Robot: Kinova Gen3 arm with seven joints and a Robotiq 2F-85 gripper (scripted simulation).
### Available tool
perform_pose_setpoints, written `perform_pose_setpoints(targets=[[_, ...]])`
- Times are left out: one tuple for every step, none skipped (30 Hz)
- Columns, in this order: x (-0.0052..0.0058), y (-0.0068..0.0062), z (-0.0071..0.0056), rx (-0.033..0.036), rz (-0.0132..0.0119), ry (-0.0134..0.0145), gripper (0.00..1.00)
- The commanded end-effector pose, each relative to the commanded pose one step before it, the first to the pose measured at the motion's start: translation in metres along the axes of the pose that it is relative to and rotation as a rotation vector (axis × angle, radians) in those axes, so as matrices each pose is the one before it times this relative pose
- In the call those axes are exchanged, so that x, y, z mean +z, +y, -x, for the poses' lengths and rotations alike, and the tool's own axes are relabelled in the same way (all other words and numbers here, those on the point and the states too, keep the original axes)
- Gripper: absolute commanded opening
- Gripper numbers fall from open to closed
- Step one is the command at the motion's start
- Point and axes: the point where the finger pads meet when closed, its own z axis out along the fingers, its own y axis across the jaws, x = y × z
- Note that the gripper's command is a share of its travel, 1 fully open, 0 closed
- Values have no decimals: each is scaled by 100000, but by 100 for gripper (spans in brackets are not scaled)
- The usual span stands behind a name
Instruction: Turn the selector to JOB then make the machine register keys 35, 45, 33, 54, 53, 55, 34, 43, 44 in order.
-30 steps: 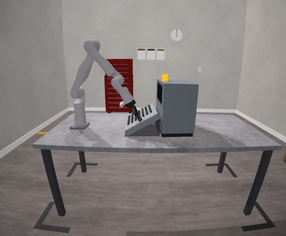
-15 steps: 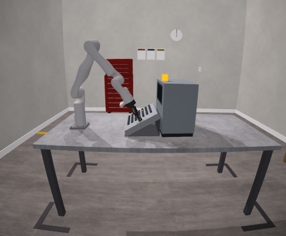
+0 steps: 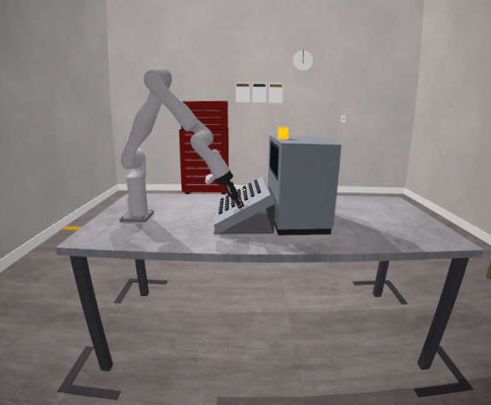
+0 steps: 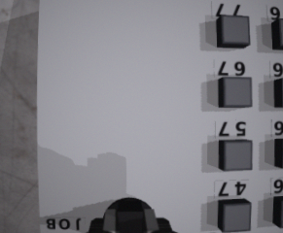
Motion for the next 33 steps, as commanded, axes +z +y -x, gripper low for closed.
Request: perform_pose_setpoints(targets=[[108, 3, 289, 3715, -101, -436, 10], [0, 0, 0, 0, 0, 0, 10], [0, 0, 0, 0, 0, 0, 10], [-1, -11, 3, 970, -19, -19, 10], [2, 34, 4, 1001, 35, 13, 10], [2, 28, 6, 1111, 25, 2, 10], [0, -19, -9, 1261, -50, 23, 10], [0, -15, -7, 1361, -45, 19, 10], [0, -16, -6, 1468, -44, 14, 10], [0, -15, -6, 1573, -41, 14, 10], [0, -15, -6, 1678, -41, 12, 10], [0, -15, -5, 1781, -41, 11, 10], [-1, -22, -6, 1894, -47, 10, 10], [-4, -38, -7, 2020, -63, 5, 10], [-4, -40, -7, 2120, -66, 5, 10], [-3, -9, -1, 2284, -12, -6, 10], [-3, 14, 6, 2631, 43, -24, 10], [-4, 12, 5, 2656, 35, -20, 10], [0, 0, 0, 0, 0, 0, 10], [0, 0, 0, 0, 0, 0, 10], [2, -50, 26, 1700, -159, -94, 10], [-5, 7, -20, 2528, 16, 61, 10], [1, 32, -1, 3335, 103, -6, 10], [-3, 25, -2, 3227, 79, 0, 10], [-7, 2, -1, 2752, 2, 7, 10], [-8, 4, 0, 2817, 6, 10, 10], [-7, 4, -1, 2879, 8, 14, 10], [-6, 4, -2, 2936, 8, 15, 10], [-5, 4, -3, 2988, 7, 15, 10], [-5, 4, -3, 3034, 8, 17, 10], [-5, 4, -4, 3074, 8, 20, 10], [-4, 4, -5, 3109, 9, 22, 10], [-4, 4, -6, 3138, 10, 24, 10]])
